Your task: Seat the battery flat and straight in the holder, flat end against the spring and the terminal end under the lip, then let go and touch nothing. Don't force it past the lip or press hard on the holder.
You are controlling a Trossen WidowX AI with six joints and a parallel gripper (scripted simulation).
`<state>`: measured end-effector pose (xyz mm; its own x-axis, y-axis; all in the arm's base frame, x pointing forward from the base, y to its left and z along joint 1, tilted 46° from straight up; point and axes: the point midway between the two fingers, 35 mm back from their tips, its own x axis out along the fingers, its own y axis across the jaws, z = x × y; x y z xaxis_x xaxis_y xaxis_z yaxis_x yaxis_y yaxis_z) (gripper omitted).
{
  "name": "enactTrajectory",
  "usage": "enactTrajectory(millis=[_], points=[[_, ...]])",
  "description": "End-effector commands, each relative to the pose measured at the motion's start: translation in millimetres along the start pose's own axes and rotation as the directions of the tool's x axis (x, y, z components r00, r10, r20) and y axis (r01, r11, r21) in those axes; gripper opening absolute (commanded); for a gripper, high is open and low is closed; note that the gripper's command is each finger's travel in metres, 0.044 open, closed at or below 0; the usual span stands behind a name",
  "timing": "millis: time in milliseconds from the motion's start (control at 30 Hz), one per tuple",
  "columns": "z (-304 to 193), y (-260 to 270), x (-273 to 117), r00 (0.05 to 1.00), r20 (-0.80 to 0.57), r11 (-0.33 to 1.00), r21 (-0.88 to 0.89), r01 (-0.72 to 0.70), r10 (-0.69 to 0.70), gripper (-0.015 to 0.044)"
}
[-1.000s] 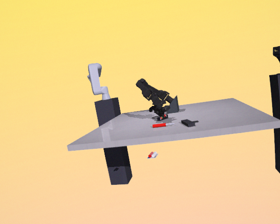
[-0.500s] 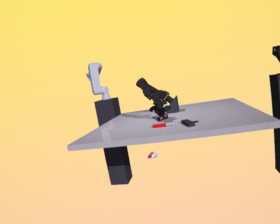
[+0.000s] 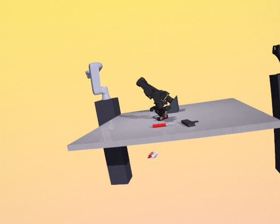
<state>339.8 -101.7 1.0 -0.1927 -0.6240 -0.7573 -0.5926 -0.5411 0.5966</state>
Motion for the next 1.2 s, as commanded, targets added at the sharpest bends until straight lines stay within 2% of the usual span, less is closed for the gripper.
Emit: enactTrajectory(millis=[0,600,1167], points=[[-3,1,1,0.999,-0.032,1.0,0.01,-0.002,0.002,0.0064],[0,4,2,0.994,-0.108,1.0,0.015,0.008,-0.006,0.0064],[11,4,5,0.994,-0.113,1.0,0.013,0.012,-0.011,0.0064]])
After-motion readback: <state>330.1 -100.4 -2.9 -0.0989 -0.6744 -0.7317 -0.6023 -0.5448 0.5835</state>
